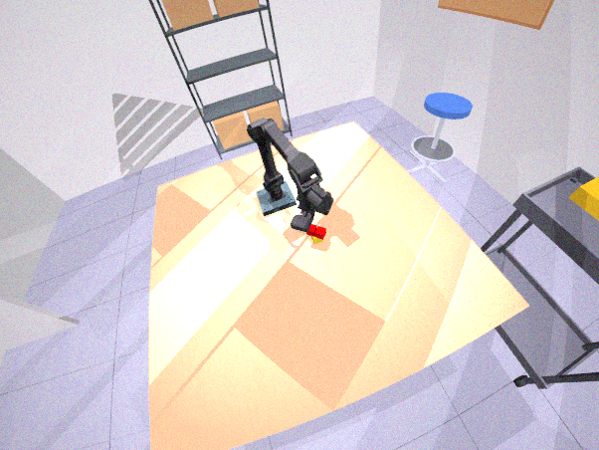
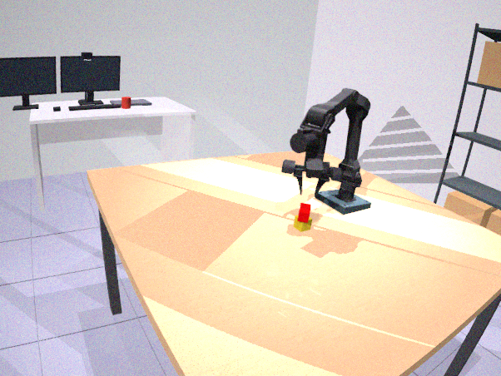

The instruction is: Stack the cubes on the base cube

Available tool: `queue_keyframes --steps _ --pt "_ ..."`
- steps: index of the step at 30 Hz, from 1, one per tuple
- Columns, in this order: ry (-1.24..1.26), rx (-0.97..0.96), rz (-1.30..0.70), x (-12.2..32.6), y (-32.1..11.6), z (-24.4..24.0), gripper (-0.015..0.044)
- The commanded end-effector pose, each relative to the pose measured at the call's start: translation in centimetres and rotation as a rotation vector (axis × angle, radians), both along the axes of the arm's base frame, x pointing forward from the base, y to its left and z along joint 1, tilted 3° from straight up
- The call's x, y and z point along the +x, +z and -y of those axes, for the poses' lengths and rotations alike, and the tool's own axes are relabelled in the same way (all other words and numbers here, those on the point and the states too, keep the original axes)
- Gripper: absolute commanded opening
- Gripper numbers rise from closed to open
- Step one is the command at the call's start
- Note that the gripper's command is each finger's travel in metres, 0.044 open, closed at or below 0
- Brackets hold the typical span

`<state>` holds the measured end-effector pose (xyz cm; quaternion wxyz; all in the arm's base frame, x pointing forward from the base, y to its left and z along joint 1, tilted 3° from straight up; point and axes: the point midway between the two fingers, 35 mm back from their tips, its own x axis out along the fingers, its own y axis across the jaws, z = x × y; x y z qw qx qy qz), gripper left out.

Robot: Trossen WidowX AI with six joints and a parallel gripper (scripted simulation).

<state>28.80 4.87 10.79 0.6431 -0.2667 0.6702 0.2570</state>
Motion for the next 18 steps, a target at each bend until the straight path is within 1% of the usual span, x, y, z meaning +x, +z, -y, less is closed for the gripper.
queue_keyframes --steps 1,17,18 --pt "-0.002 0.002 0.009 0.2 0.8 -0.1 0.0205" --pt "-0.002 0.002 0.009 0.2 1.8 -0.1 0.0205" --pt "-0.001 0.001 0.006 0.2 1.8 -0.1 0.0231"
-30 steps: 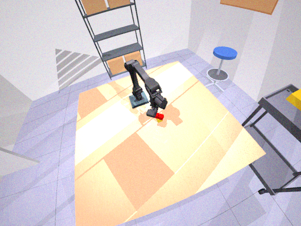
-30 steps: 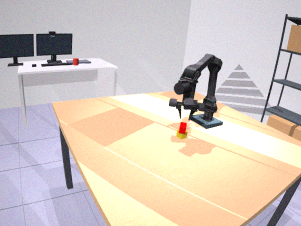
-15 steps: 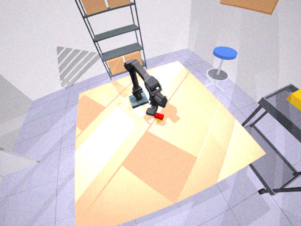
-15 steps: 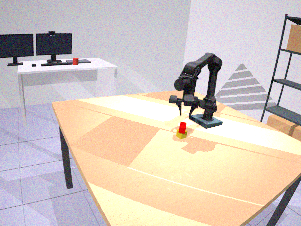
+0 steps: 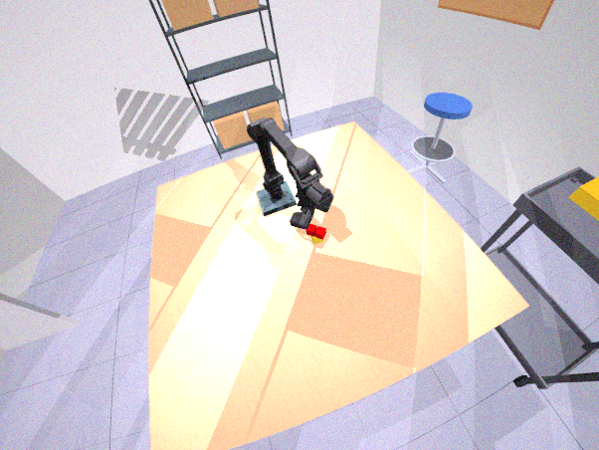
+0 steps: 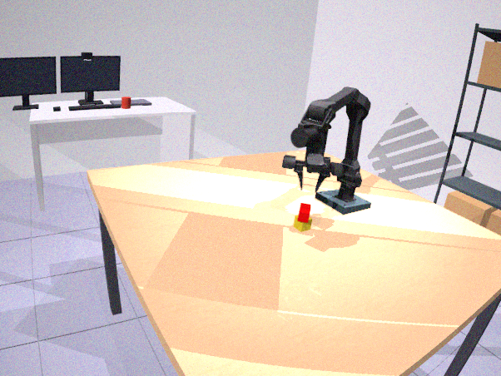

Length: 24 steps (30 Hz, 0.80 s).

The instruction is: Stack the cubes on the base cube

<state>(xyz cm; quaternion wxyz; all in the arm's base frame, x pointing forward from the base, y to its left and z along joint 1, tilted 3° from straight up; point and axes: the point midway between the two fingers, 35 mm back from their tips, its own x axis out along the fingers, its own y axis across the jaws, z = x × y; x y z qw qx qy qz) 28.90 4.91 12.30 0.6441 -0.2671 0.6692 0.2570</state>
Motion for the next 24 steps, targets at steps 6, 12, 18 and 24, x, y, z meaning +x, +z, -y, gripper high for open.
queue_keyframes --steps 6,12,18,24 --pt "0.000 0.005 0.000 -0.2 0.1 -5.1 0.0389" --pt "0.000 0.010 -0.003 -2.3 0.2 -13.0 0.0400" --pt "0.000 0.010 -0.003 -2.4 0.2 -13.3 0.0400" --pt "0.000 0.010 -0.003 -2.4 0.2 -13.3 0.0400"
